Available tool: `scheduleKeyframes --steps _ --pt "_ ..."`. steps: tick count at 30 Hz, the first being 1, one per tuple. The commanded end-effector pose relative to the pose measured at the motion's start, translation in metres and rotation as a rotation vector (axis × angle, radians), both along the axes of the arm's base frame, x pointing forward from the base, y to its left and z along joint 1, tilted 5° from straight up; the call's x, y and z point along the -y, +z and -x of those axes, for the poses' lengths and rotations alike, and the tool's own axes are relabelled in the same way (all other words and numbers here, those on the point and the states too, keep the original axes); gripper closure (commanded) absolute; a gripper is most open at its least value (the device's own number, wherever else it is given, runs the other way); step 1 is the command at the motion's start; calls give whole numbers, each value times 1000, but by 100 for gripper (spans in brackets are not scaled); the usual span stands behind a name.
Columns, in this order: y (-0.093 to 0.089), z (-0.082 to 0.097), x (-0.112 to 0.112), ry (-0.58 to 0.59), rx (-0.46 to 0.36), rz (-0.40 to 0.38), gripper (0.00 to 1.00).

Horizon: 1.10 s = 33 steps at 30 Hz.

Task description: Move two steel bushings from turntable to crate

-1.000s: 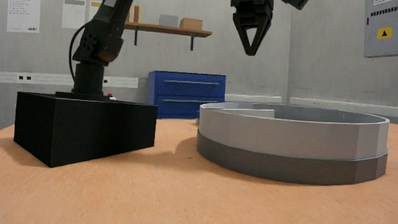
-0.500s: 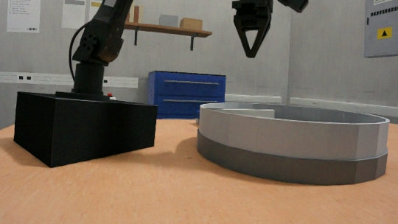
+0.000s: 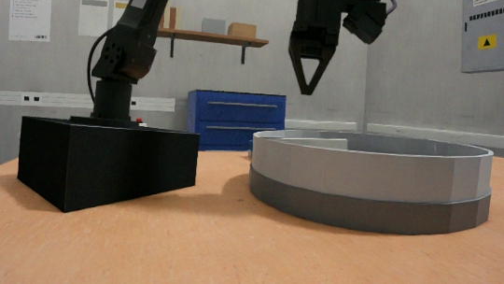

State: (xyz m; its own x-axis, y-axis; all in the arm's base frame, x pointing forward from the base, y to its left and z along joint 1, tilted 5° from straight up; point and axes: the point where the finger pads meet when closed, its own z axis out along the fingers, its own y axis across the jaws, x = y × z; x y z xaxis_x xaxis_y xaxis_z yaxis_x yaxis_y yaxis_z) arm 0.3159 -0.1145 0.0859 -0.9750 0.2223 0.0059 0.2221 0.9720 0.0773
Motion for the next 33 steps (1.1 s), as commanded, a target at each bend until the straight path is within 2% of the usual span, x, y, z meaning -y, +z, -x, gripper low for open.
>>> scheduleKeyframes --steps 1,3,10,17,33 --pt "1 -3 10 150 76 33 87" --pt "1 -3 10 150 76 33 87" --pt "-20 3 14 380 92 40 87" --pt "-33 7 17 530 102 45 87" --pt "-34 6 19 566 108 50 87"
